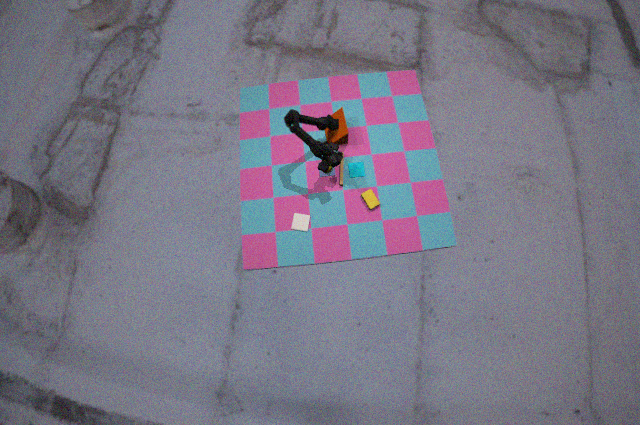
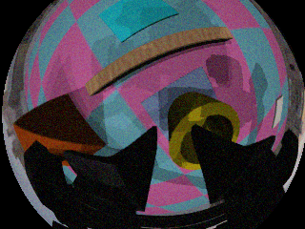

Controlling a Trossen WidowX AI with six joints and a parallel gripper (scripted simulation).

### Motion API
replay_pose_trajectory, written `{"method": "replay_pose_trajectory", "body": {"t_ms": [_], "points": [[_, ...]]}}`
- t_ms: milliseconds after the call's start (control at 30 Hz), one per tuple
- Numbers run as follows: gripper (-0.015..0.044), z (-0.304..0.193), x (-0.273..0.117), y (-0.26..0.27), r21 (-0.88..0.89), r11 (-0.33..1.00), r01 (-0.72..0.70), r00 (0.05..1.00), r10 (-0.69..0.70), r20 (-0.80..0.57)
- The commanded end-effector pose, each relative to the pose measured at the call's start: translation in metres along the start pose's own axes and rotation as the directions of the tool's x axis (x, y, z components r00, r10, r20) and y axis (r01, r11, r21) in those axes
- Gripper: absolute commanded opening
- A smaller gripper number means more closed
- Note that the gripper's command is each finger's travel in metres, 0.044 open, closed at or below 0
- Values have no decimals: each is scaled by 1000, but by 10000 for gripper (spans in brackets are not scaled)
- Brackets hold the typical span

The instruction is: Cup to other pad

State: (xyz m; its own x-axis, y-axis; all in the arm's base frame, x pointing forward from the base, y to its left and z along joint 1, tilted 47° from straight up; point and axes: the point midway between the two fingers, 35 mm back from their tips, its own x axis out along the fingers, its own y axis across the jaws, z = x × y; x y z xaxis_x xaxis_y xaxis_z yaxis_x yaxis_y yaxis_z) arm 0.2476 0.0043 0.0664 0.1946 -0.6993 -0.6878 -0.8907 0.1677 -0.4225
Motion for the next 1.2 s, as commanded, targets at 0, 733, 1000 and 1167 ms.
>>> {"method": "replay_pose_trajectory", "body": {"t_ms": [0, 733, 1000, 1167], "points": [[166, -2, 7, 1, -7, 1000, 1, 1000, -1, -5], [87, -2, 14, 1, 0, 1000, 1, 1000, -1, -4], [33, -2, 14, 1, 0, 1000, 1, 1000, -1, -4], [0, -2, 13, 1, 0, 1000, 1, 1000, -1, -4]]}}
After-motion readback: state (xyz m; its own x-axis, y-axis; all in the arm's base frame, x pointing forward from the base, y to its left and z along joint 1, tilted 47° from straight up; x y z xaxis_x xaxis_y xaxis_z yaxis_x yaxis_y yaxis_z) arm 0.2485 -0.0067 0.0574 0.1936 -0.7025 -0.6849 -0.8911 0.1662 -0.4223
